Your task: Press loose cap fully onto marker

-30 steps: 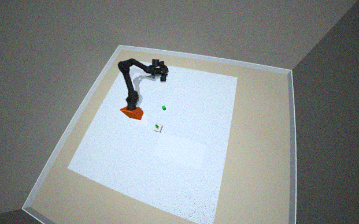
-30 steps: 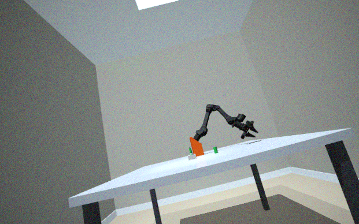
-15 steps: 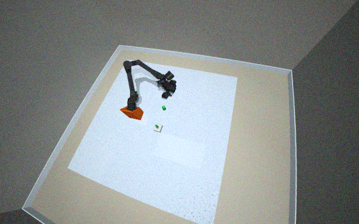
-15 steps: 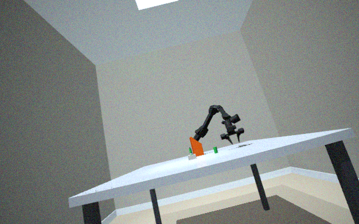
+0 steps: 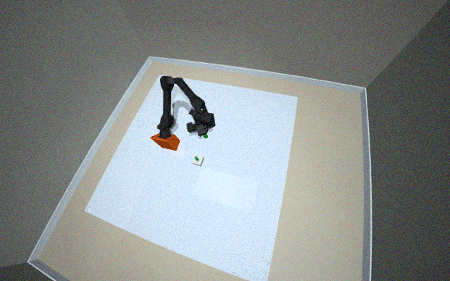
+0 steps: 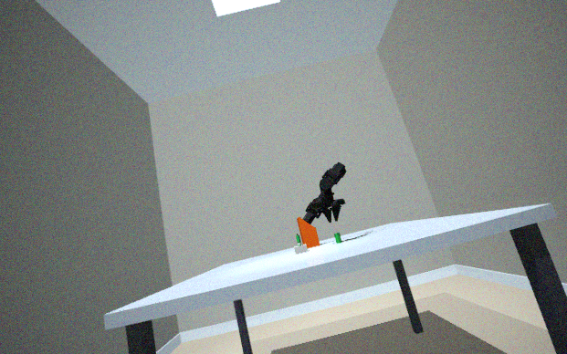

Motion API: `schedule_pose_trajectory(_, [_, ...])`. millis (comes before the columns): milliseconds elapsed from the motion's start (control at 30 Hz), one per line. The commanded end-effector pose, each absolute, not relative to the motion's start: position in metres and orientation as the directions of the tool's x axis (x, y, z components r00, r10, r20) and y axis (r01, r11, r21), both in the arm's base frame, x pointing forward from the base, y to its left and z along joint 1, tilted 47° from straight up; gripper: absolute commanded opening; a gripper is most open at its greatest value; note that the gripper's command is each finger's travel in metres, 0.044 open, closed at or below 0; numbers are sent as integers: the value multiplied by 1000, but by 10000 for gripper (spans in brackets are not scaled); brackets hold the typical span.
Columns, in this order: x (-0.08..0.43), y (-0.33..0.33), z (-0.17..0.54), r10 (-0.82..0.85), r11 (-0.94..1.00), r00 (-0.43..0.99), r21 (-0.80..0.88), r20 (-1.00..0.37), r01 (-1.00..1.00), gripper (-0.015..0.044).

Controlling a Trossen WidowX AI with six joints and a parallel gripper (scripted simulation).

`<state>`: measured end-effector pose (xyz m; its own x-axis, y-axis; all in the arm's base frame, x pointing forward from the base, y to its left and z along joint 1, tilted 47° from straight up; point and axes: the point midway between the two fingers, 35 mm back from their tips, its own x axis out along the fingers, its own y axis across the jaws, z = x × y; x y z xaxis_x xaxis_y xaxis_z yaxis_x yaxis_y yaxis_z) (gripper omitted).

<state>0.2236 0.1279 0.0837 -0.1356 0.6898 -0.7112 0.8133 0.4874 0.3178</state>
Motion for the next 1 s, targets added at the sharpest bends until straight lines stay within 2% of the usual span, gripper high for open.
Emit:
schedule_pose_trajectory(0, [221, 122, 88, 718, 450, -147, 293, -681, 844, 246])
schedule_pose_trajectory(967, [212, 172, 41, 718, 450, -147, 293, -681, 843, 246])
